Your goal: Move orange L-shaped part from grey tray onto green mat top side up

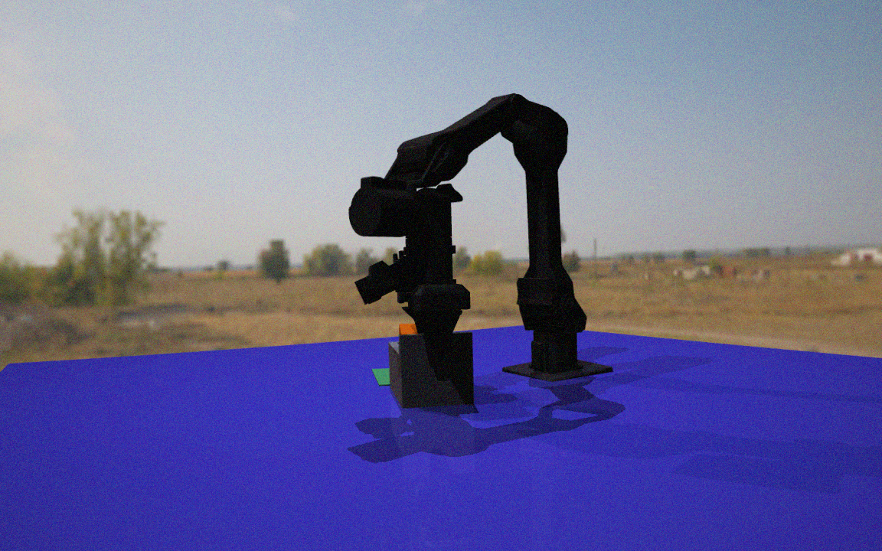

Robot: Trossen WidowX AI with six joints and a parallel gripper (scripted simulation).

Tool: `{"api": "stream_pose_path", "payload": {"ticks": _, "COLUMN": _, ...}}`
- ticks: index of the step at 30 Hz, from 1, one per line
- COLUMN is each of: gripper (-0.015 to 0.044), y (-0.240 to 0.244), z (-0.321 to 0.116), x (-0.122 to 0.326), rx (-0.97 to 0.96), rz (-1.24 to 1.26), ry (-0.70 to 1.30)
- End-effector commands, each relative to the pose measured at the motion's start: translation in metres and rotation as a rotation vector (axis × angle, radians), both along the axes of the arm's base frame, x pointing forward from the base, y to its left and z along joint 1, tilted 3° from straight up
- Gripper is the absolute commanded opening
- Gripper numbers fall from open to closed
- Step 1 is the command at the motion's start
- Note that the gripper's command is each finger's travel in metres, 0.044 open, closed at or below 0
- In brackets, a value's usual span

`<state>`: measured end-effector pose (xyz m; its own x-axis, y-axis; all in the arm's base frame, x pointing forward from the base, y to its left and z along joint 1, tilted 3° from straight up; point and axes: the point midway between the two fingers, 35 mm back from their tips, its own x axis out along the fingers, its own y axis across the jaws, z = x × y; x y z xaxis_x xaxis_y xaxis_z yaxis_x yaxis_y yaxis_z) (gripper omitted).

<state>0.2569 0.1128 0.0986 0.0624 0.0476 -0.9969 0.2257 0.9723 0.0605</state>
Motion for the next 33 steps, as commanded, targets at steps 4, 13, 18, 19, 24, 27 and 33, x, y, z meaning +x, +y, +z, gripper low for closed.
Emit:
{"api": "stream_pose_path", "payload": {"ticks": 4, "gripper": 0.0180, "y": 0.0005, "z": -0.0133, "x": -0.0006, "rx": 0.001, "rz": 0.004, "ry": 0.005}}
{"api": "stream_pose_path", "payload": {"ticks": 13, "gripper": 0.0180, "y": 0.0006, "z": -0.0157, "x": -0.0006, "rx": 0.001, "rz": 0.004, "ry": 0.005}}
{"api": "stream_pose_path", "payload": {"ticks": 18, "gripper": 0.0180, "y": 0.0006, "z": -0.0157, "x": -0.0006, "rx": 0.001, "rz": 0.004, "ry": 0.005}}
{"api": "stream_pose_path", "payload": {"ticks": 19, "gripper": 0.0180, "y": 0.0006, "z": -0.0157, "x": -0.0006, "rx": 0.001, "rz": 0.004, "ry": 0.005}}
{"api": "stream_pose_path", "payload": {"ticks": 24, "gripper": 0.0180, "y": 0.0006, "z": -0.0157, "x": -0.0006, "rx": 0.001, "rz": 0.004, "ry": 0.005}}
{"api": "stream_pose_path", "payload": {"ticks": 27, "gripper": 0.0180, "y": 0.0018, "z": -0.0140, "x": 0.0010, "rx": 0.006, "rz": 0.002, "ry": -0.002}}
{"api": "stream_pose_path", "payload": {"ticks": 33, "gripper": 0.0180, "y": 0.0036, "z": -0.0116, "x": 0.0011, "rx": 0.005, "rz": 0.003, "ry": -0.001}}
